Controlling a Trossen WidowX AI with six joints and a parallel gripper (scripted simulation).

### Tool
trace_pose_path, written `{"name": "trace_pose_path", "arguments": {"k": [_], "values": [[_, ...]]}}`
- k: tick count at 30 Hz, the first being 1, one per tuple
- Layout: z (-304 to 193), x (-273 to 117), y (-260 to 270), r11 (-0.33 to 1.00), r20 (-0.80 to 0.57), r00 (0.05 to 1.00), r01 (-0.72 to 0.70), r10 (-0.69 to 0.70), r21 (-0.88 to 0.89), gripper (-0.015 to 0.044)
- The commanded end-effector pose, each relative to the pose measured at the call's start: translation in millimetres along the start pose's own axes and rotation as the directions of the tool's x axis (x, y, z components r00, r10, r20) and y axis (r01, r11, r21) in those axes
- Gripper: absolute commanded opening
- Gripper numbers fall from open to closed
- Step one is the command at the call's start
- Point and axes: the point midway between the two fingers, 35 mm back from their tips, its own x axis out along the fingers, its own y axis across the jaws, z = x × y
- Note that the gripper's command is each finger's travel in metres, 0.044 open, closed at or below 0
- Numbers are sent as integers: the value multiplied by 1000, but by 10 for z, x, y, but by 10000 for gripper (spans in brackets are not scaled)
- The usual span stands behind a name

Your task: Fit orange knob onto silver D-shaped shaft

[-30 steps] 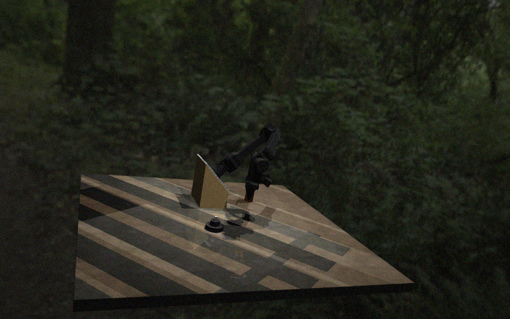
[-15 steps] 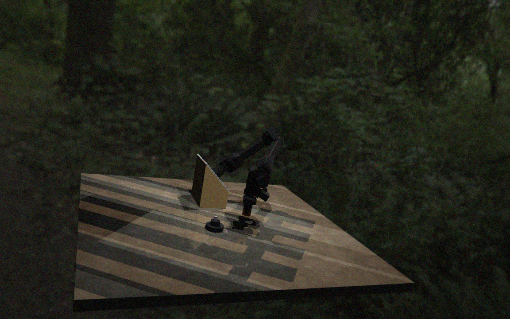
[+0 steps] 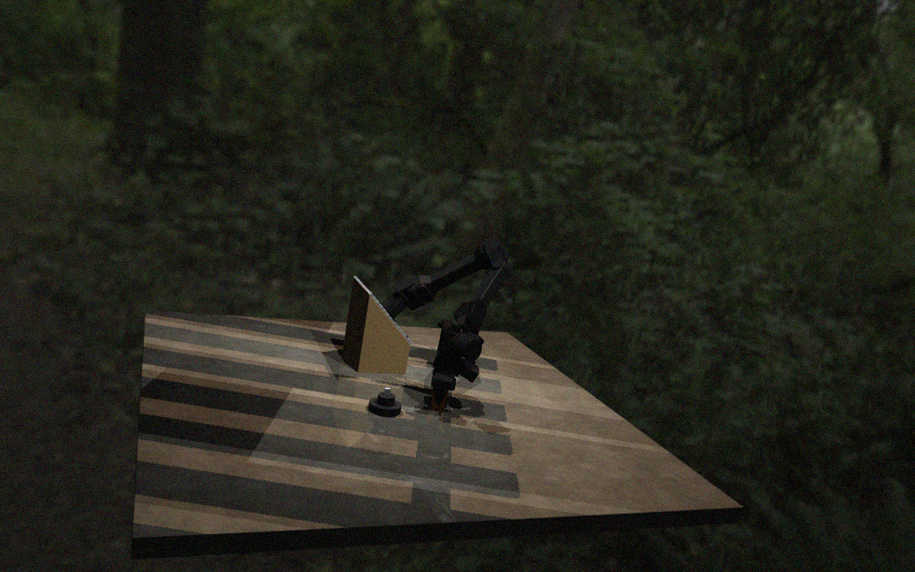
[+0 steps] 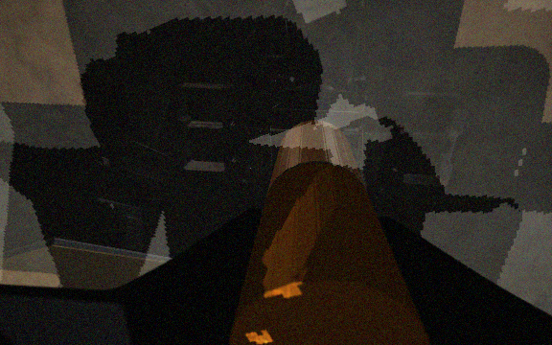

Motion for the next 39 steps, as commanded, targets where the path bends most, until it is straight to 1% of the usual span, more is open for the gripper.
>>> {"name": "trace_pose_path", "arguments": {"k": [1, 4, 13, 29, 31, 34, 36, 37, 39], "values": [[-2, 23, -1, 1000, 9, 1000, 3, -3, 4, 0], [-4, 23, 3, 1000, 9, 1000, 3, -3, 4, 0], [-2, 14, 1, 1000, 3, 1000, 3, -3, 0, 236], [-2, 14, 1, 1000, 3, 1000, 3, -3, 0, 240], [-3, -90, -16, 1000, 2, 1000, 5, -5, 1, 293], [-10, -564, -34, 1000, 1, 1000, 9, -9, 2, 371], [-12, -773, -7, 1000, 5, 1000, 5, -5, 4, 424], [-12, -799, -3, 1000, 6, 1000, 5, -5, 4, 440], [-12, -799, -3, 1000, 6, 1000, 5, -5, 4, 440]]}}
